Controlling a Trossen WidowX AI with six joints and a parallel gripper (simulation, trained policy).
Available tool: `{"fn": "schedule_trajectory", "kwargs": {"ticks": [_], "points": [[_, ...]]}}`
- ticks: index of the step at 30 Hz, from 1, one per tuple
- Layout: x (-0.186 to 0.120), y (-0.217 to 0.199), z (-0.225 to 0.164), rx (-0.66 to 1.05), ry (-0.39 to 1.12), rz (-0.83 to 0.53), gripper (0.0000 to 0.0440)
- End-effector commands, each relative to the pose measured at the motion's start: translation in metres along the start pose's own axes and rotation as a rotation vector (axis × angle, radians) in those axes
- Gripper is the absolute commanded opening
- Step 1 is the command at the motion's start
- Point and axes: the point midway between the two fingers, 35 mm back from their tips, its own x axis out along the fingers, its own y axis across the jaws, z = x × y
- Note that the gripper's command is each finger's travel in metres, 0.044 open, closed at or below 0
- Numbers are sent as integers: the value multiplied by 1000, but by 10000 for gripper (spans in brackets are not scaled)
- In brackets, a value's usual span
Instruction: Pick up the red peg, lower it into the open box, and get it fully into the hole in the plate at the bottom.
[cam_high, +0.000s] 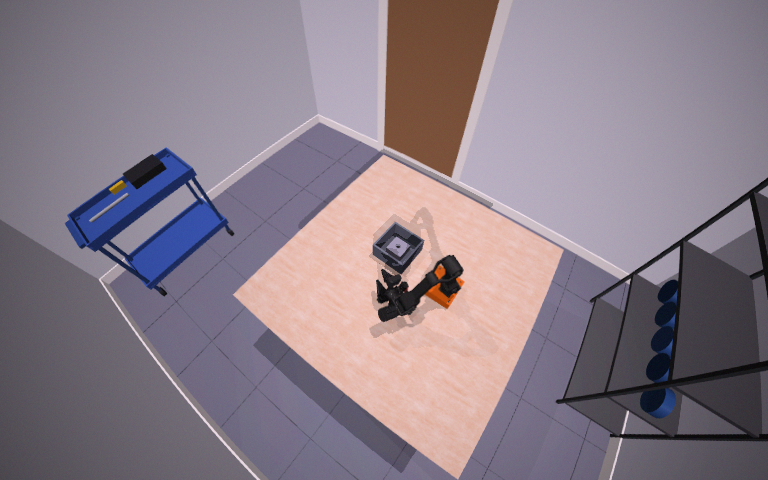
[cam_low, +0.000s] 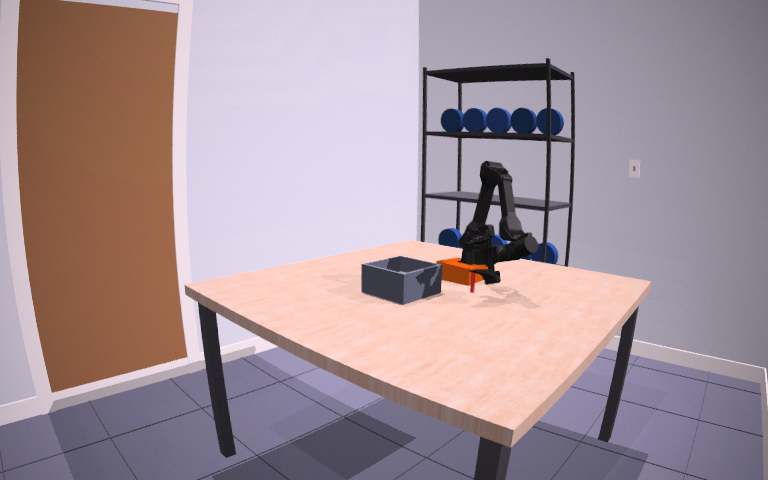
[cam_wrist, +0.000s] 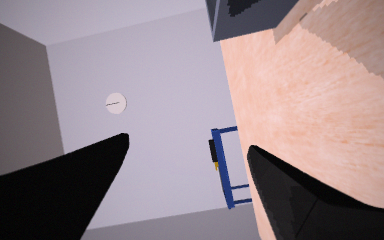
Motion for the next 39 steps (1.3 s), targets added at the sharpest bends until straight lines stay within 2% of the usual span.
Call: {"fn": "schedule_trajectory", "kwargs": {"ticks": [1,22,39], "points": [[1,-1,0,-31,-4,-15,402],[20,-8,13,-644,-42,-405,391],[7,2,38,-1080,68,-783,381]]}}
